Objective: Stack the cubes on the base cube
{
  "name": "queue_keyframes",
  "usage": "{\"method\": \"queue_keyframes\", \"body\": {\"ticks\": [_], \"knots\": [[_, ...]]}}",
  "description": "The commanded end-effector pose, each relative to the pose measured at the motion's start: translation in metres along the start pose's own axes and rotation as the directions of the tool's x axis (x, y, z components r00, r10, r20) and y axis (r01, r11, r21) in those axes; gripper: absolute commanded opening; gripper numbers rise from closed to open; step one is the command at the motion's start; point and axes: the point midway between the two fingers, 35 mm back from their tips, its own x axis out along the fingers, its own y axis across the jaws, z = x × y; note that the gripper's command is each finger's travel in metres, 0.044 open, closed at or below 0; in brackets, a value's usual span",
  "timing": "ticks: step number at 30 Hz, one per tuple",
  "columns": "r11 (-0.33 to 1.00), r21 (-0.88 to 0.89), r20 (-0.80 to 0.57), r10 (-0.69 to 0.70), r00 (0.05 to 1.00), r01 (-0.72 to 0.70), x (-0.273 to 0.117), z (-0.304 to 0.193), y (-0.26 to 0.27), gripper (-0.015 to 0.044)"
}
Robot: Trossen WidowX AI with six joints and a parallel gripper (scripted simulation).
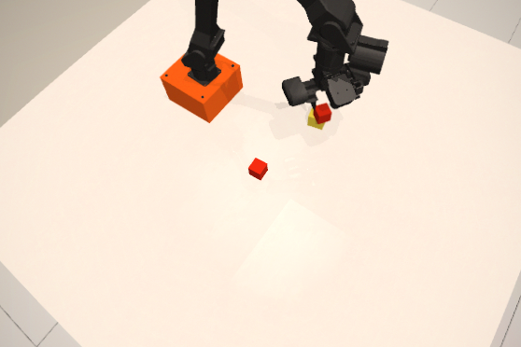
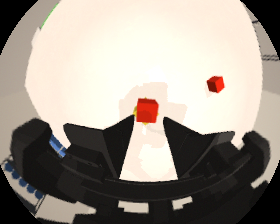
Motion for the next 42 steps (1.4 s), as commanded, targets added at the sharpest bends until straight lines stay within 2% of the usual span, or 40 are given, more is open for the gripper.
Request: {"method": "queue_keyframes", "body": {"ticks": [1, 3, 5, 6, 15, 24, 30, 33, 42], "knots": [[1.0, 0.001, 0.007, 0.008, 1.0, -0.008, -0.005, 0.001, 0.002, 0.0205], [1.0, 0.001, 0.007, 0.008, 1.0, -0.008, -0.005, 0.001, 0.002, 0.0205], [1.0, 0.022, 0.002, 0.002, 1.0, -0.002, -0.003, 0.004, -0.004, 0.0258], [0.999, 0.049, 0.003, 0.002, 1.0, -0.002, -0.004, 0.009, -0.009, 0.0265], [0.939, 0.344, 0.008, -0.003, 1.0, 0.0, -0.018, 0.048, -0.072, 0.0265], [0.794, 0.607, 0.014, -0.009, 1.0, -0.002, -0.032, 0.07, -0.14, 0.0265], [0.662, 0.75, 0.019, -0.013, 1.0, -0.006, -0.041, 0.074, -0.184, 0.0265], [0.645, 0.764, 0.019, -0.013, 1.0, -0.006, -0.042, 0.074, -0.189, 0.0265], [0.645, 0.764, 0.019, -0.013, 1.0, -0.006, 0.021, 0.075, -0.19, 0.0265]]}}
